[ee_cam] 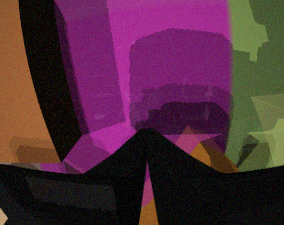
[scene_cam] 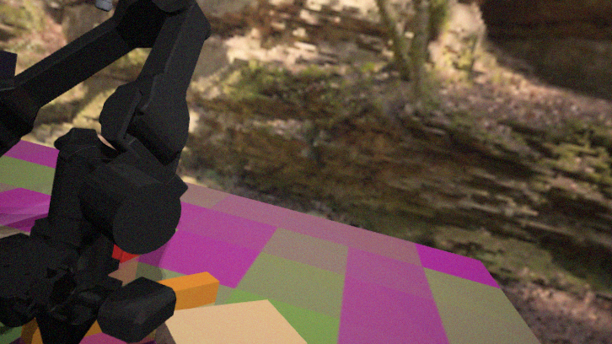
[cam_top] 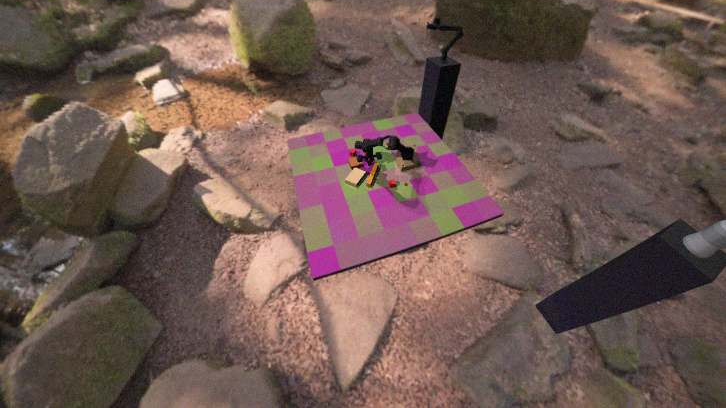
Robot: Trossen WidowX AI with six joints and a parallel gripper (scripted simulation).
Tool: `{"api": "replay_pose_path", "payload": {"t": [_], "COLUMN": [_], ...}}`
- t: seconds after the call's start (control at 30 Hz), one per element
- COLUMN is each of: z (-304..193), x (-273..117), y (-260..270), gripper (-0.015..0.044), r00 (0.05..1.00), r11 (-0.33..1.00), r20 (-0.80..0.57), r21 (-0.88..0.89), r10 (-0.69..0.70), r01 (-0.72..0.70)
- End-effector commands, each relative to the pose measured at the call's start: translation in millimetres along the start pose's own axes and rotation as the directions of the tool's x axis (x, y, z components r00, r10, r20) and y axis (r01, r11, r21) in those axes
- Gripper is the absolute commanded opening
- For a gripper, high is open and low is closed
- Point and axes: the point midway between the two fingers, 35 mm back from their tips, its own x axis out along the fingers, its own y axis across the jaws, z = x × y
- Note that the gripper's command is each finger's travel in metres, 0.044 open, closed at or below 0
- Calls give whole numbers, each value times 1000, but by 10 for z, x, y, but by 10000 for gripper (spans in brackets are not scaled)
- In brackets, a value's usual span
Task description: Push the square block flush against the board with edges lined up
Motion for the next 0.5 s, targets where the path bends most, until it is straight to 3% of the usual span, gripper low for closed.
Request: {"api": "replay_pose_path", "payload": {"t": [0.0, 0.47], "z": [83, 310], "x": [-10, -2], "y": [23, 18], "gripper": [0, 0], "r00": [1000, 1000], "r11": [1000, 1000], "r20": [4, 1], "r21": [-4, -6], "r10": [3, 3], "r01": [-3, -3]}}
